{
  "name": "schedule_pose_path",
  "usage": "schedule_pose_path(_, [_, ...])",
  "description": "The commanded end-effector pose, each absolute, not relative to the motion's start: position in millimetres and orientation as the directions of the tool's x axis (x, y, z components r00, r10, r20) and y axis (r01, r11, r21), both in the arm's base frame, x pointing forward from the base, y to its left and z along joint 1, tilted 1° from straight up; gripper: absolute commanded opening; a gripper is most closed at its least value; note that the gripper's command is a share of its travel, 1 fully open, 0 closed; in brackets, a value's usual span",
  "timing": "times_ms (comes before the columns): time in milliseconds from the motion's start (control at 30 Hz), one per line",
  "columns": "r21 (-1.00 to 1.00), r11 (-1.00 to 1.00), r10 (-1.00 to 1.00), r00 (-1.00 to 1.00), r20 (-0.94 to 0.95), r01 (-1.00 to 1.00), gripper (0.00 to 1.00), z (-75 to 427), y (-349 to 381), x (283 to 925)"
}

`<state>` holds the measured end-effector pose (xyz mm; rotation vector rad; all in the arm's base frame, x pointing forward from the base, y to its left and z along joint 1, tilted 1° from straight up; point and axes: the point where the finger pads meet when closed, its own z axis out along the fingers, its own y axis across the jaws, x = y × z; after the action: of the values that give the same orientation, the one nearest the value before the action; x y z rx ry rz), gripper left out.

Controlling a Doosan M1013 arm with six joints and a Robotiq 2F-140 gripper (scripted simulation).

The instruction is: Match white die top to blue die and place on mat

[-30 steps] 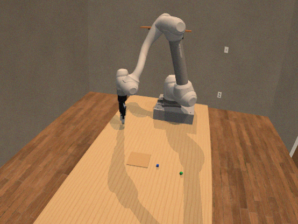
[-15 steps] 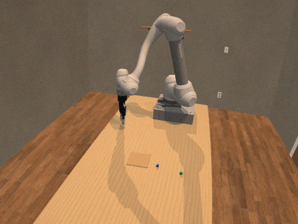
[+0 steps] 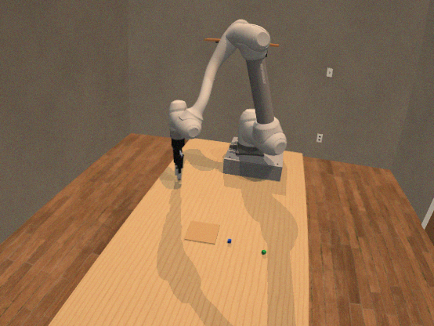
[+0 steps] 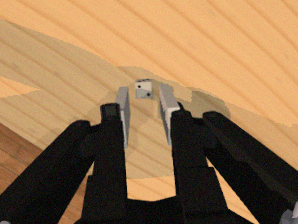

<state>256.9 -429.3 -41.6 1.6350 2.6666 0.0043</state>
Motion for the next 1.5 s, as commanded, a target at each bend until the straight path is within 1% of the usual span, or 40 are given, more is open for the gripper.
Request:
schedule_pose_path(0, [0.01, 0.454, 0.891, -0.453, -0.01, 0.891, 0.27, -42, -429, 257])
schedule_pose_path(867, [0.01, 0.454, 0.891, -0.453, -0.01, 0.891, 0.27, -60, -429, 257])
schedule_pose_path(1467, [0.01, 0.454, 0.891, -0.453, -0.01, 0.891, 0.27, -61, -429, 257])
